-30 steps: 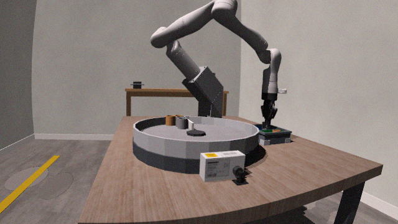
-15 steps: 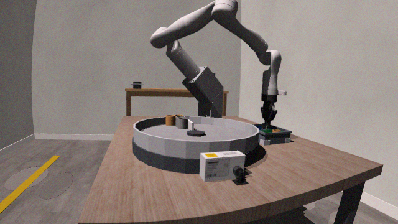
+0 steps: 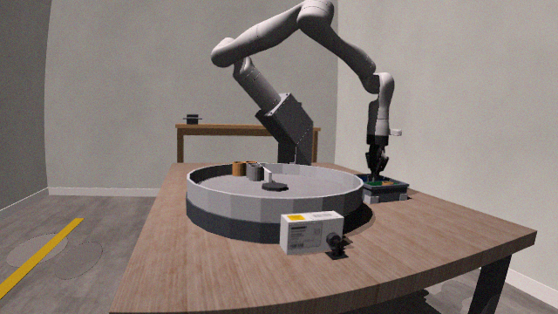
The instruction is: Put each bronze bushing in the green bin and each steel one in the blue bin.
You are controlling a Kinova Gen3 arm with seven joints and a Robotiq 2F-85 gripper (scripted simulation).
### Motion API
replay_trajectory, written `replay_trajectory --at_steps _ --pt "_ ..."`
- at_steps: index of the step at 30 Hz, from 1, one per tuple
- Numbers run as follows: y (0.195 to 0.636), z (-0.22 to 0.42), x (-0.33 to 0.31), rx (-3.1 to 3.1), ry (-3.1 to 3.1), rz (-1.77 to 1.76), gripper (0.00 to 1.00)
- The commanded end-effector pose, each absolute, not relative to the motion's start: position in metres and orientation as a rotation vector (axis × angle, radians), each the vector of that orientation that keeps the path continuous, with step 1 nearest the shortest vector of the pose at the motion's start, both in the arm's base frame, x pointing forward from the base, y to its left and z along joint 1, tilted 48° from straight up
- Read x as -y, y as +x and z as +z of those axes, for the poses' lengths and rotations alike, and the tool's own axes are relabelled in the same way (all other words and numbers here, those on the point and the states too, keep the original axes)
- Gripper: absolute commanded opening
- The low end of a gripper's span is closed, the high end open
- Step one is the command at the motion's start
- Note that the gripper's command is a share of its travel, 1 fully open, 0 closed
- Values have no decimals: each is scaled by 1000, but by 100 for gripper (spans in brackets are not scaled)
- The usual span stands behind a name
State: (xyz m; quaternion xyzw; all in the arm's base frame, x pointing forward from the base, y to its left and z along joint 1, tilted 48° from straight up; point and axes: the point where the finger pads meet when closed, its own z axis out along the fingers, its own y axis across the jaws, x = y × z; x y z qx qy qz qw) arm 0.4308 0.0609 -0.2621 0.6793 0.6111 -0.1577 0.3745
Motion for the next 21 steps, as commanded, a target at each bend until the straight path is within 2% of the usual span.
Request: replay_trajectory --at_steps 1,18,19,21 --pt "431 -264 -59 -1564 1740 -405 0" --pt "431 -264 -59 -1564 1740 -405 0" --pt "431 -264 -59 -1564 1740 -405 19" --pt "431 -264 -59 -1564 1740 -405 19"
